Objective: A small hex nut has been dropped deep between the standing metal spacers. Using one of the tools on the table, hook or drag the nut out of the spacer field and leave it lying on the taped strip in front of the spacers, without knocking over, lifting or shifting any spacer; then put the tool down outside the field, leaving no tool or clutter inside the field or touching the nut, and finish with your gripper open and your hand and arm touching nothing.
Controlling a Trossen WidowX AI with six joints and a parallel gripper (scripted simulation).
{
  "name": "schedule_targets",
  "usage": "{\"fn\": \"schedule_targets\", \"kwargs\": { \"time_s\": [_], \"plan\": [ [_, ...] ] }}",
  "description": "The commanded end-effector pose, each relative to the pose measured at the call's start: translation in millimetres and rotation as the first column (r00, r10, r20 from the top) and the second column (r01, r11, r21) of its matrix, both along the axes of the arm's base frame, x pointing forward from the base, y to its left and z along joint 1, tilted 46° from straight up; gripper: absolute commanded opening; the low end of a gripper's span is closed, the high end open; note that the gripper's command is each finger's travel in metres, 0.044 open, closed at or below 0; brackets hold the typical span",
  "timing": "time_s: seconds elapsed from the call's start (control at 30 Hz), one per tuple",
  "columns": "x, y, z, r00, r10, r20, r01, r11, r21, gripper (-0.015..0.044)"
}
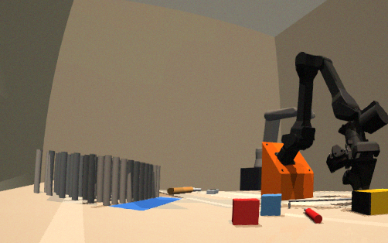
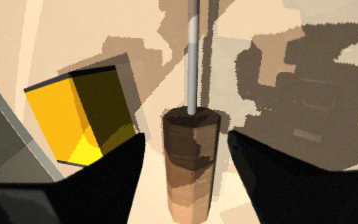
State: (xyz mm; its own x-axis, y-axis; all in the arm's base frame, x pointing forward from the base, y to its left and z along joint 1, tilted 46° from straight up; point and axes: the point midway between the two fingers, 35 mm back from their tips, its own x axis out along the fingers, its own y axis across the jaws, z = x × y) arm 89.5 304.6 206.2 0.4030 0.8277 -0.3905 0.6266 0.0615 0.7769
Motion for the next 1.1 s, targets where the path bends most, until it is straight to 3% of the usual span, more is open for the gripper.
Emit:
{"fn": "schedule_targets", "kwargs": {
  "time_s": [0.0, 0.07, 0.43, 0.63, 1.07],
  "plan": [
    [-0.2, 2.0, -4.3, 1.000, 0.001, -0.005, -0.001, 1.000, 0.000, 0.0280],
    [-0.2, 2.0, -4.3, 1.000, 0.001, -0.005, -0.001, 1.000, 0.000, 0.0228],
    [-0.2, 2.0, -4.3, 1.000, 0.001, -0.005, -0.001, 1.000, 0.000, 0.0154],
    [-2.0, -11.3, 11.0, 1.000, 0.001, -0.003, -0.001, 1.000, -0.001, 0.0000],
    [-6.8, -43.5, 34.8, 1.000, 0.000, -0.001, 0.000, 1.000, -0.003, 0.0000]
  ]
}}
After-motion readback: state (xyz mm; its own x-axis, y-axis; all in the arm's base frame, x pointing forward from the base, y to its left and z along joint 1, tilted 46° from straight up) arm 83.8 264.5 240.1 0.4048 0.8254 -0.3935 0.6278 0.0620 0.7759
